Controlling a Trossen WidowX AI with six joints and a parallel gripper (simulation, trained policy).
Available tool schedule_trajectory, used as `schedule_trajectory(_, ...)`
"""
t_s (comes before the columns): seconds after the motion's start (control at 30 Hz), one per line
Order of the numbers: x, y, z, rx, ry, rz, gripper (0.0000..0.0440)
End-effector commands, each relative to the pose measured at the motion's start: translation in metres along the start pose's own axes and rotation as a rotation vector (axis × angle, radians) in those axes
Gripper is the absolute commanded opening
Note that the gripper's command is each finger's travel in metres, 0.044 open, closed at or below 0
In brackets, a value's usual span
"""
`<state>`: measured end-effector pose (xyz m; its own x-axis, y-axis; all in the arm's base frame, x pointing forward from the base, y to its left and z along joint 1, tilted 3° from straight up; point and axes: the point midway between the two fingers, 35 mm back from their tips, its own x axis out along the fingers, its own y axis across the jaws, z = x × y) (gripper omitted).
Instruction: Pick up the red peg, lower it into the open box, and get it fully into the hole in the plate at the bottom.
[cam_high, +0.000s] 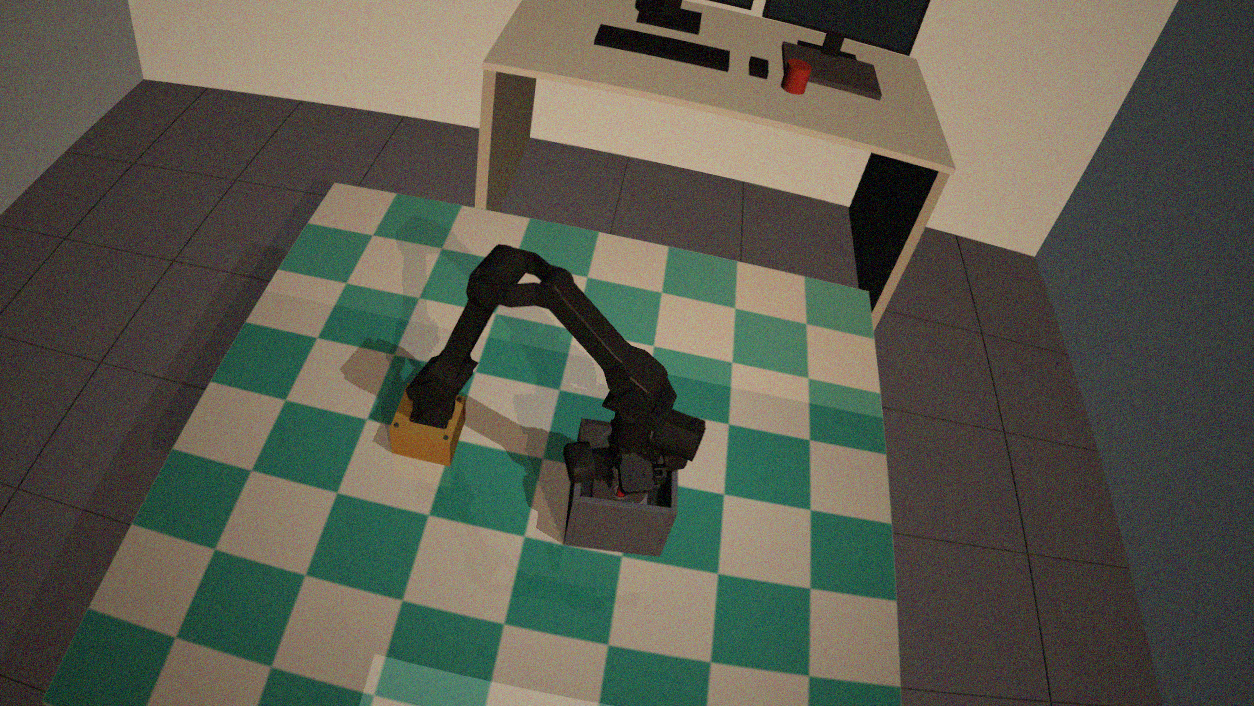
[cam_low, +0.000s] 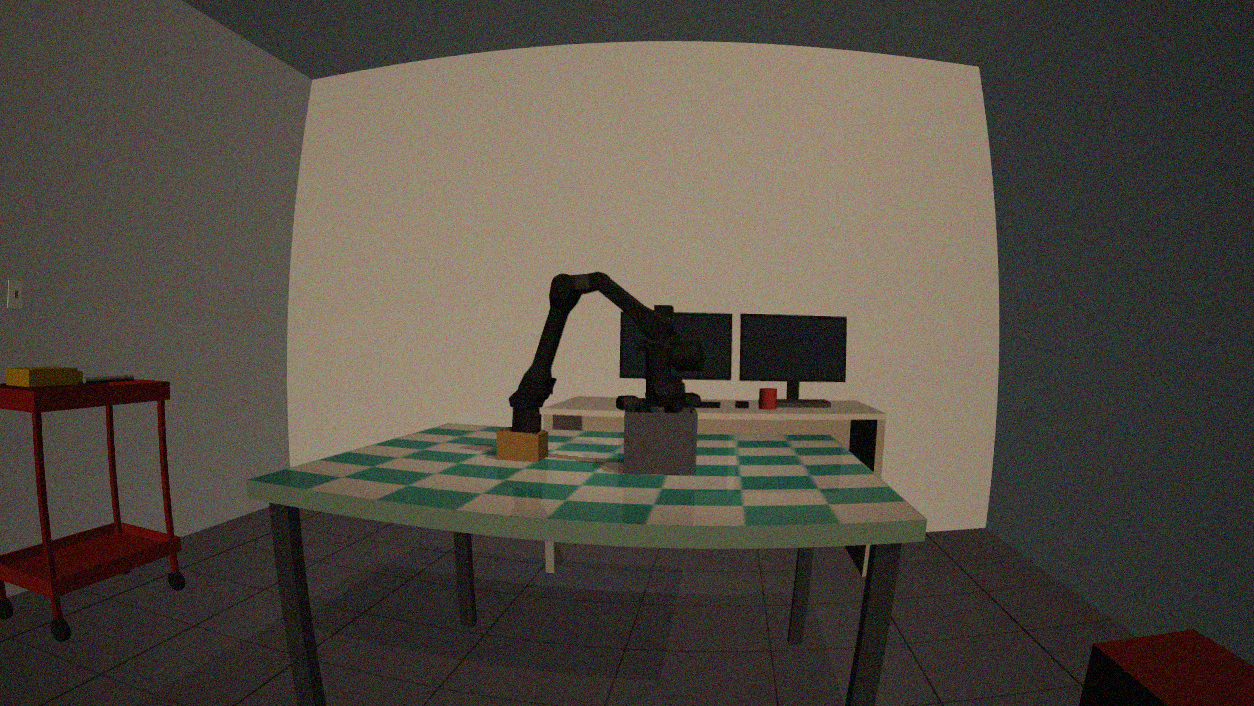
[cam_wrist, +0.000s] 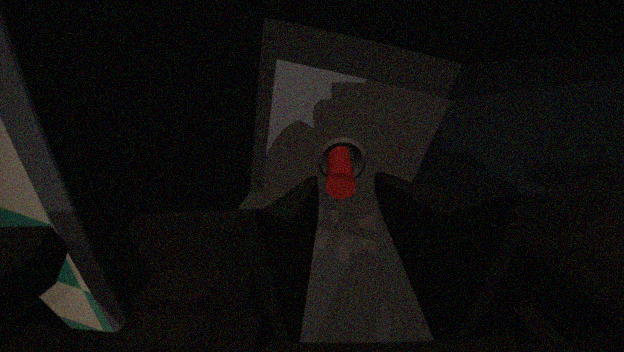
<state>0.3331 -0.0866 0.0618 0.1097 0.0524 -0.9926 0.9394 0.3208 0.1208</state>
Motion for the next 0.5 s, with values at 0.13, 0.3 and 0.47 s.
schedule_trajectory(0.13, -0.020, 0.006, 0.009, 0.024, 0.055, 0.050, 0.0194)
schedule_trajectory(0.3, -0.033, 0.010, 0.014, 0.035, 0.087, 0.091, 0.0207)
schedule_trajectory(0.47, -0.048, 0.017, 0.020, 0.039, 0.106, 0.144, 0.0218)
